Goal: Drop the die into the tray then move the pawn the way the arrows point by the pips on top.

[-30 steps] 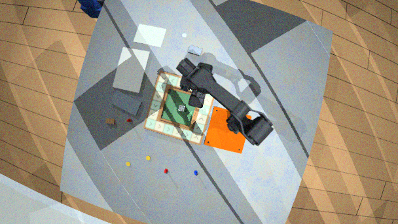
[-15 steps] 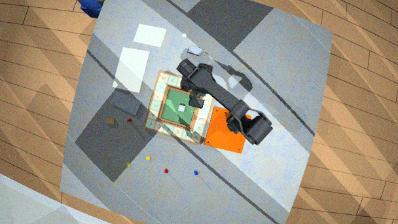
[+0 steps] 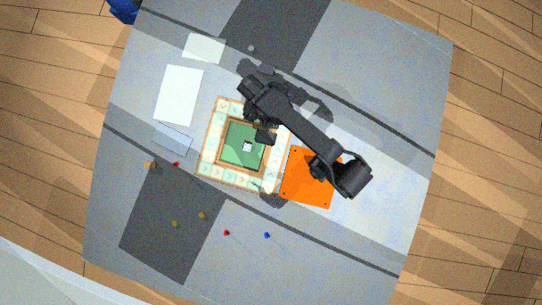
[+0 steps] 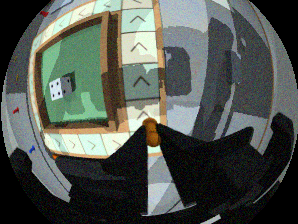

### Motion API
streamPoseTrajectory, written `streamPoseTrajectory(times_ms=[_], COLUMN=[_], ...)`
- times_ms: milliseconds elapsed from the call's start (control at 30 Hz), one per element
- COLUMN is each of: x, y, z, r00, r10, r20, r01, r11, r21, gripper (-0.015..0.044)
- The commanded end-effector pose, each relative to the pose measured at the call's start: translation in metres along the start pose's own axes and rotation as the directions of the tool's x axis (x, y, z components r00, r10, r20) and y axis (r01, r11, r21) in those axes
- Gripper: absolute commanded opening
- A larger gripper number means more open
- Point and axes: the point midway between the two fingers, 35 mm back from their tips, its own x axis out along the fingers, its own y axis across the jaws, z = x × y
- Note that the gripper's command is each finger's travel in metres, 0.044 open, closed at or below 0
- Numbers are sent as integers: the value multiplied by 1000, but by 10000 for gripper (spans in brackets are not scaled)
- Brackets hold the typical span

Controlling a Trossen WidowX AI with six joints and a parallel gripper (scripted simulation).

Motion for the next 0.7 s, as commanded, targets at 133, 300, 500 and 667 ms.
streamPoseTrajectory(times_ms=[133, 300, 500, 667], x=[-39, -63, -89, -89], y=[-1, 1, 5, 3], z=[2, -1, -6, 1], r00=[1000, 1000, 1000, 1000], r10=[-6, -5, -3, -4], r20=[12, 10, 7, 8], r01=[6, 5, 4, 4], r11=[1000, 1000, 1000, 1000], r21=[-6, -7, -7, -7], gripper=[0, 0, 0, 0])
